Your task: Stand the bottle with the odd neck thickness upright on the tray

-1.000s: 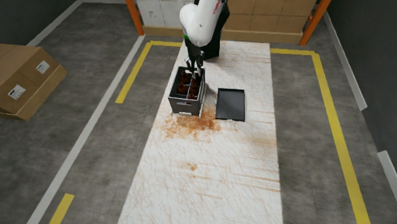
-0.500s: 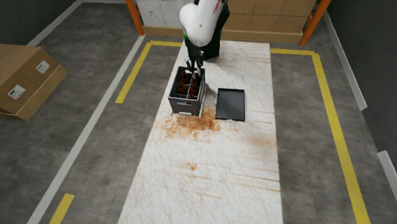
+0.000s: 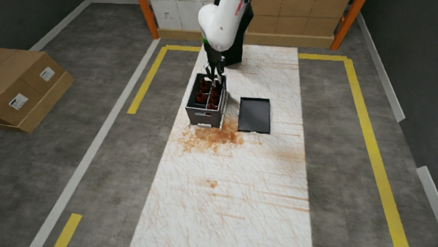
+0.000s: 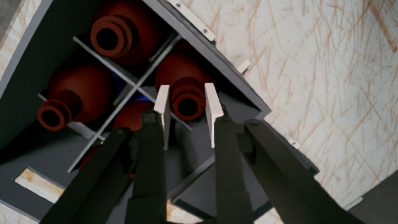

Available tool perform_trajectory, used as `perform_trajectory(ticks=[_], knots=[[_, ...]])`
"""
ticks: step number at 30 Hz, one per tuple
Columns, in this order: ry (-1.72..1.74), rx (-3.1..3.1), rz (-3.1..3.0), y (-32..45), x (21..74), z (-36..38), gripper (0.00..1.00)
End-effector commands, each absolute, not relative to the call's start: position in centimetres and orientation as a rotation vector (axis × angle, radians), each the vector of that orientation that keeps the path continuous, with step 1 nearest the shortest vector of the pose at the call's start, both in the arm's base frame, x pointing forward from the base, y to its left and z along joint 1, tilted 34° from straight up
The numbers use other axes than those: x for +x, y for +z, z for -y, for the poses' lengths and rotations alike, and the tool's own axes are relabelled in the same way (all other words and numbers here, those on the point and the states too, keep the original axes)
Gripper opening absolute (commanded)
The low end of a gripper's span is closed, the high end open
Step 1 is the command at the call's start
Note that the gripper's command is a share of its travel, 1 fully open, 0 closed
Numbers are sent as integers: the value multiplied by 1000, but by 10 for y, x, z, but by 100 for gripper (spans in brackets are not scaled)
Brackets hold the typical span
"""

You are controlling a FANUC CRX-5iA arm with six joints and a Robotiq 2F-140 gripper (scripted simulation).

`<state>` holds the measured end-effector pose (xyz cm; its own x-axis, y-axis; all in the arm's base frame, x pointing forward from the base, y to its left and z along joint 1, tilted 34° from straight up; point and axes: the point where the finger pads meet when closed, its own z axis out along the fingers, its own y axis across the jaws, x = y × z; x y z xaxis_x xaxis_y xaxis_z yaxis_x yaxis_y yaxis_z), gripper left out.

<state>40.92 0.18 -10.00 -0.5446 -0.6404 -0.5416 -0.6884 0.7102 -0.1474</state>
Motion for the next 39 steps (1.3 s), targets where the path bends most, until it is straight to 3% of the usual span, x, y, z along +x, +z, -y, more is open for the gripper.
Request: perform_trajectory(ticks=[1,10,11,39], knots=[[110,-1009,-2341,-100,409,-2,10],[110,-1009,-2341,-100,409,-2,10],[110,-1009,-2341,-100,409,-2,44],[110,-1009,-2341,-100,409,-2,44]])
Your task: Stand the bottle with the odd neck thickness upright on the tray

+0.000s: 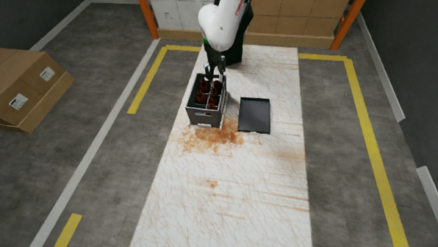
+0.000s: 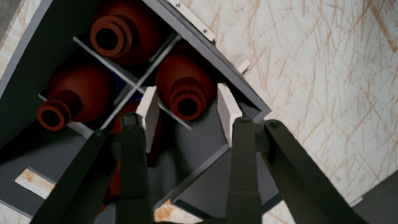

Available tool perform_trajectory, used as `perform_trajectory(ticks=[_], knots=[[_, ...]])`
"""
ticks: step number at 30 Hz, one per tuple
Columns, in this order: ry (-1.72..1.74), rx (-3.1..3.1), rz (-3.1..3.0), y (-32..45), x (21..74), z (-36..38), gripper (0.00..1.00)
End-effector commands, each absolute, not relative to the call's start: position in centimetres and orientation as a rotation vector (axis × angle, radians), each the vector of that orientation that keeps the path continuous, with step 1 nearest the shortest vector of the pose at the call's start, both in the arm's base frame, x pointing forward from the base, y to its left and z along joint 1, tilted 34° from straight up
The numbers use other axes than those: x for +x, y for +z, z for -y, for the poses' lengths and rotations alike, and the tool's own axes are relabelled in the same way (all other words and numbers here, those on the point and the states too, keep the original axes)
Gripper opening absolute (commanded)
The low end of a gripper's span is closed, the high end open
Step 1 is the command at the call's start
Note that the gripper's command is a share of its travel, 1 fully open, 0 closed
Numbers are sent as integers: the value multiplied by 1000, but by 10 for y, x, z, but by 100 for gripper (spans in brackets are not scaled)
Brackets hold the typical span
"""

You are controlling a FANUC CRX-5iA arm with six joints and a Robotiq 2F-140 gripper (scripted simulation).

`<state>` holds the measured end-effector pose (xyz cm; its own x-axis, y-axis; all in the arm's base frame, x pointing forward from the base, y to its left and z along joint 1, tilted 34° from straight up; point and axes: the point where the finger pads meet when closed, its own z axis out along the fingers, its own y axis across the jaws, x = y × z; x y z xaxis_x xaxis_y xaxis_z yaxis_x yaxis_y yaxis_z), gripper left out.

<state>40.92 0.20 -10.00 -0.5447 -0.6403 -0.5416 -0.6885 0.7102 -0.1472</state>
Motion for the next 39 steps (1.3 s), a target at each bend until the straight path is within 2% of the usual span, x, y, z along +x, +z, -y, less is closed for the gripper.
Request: perform_trajectory(ticks=[1,20,39], knots=[[110,-1009,-2341,-100,409,-2,44],[110,-1009,-2341,-89,403,2,44],[110,-1009,-2341,-44,377,18,44]])
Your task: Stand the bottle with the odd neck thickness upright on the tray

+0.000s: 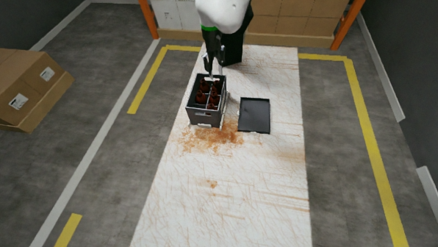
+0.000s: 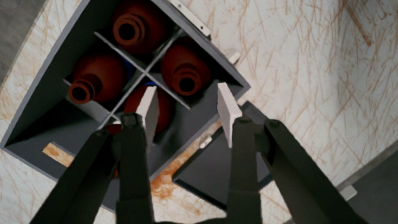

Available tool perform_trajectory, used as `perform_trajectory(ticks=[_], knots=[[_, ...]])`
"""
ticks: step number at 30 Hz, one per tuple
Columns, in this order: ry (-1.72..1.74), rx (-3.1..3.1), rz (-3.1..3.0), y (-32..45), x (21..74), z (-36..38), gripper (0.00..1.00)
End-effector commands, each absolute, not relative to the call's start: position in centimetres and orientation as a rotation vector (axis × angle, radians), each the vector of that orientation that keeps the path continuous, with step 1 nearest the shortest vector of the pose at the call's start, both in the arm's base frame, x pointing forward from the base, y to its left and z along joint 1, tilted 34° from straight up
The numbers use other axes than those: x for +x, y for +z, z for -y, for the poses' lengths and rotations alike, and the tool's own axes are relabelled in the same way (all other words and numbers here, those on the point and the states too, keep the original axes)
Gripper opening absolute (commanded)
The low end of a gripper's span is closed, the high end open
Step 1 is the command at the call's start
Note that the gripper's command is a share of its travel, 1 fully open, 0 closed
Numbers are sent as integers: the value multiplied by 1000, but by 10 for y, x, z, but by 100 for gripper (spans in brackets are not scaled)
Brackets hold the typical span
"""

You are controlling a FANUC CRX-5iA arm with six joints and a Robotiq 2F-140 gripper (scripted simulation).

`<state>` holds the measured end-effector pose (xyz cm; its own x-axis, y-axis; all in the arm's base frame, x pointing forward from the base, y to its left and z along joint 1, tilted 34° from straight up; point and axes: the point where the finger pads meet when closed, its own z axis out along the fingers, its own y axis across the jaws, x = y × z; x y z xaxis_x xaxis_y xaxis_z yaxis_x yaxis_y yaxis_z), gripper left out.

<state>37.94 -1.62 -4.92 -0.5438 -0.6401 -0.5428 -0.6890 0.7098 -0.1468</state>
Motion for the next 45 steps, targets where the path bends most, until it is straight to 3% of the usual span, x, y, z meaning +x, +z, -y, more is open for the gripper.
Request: perform_trajectory(ticks=[1,17,18,45], knots=[[110,-1009,-2341,-42,376,19,44],[110,-1009,-2341,-29,368,23,44],[110,-1009,-2341,-29,368,23,10],[110,-1009,-2341,-29,368,23,10]])
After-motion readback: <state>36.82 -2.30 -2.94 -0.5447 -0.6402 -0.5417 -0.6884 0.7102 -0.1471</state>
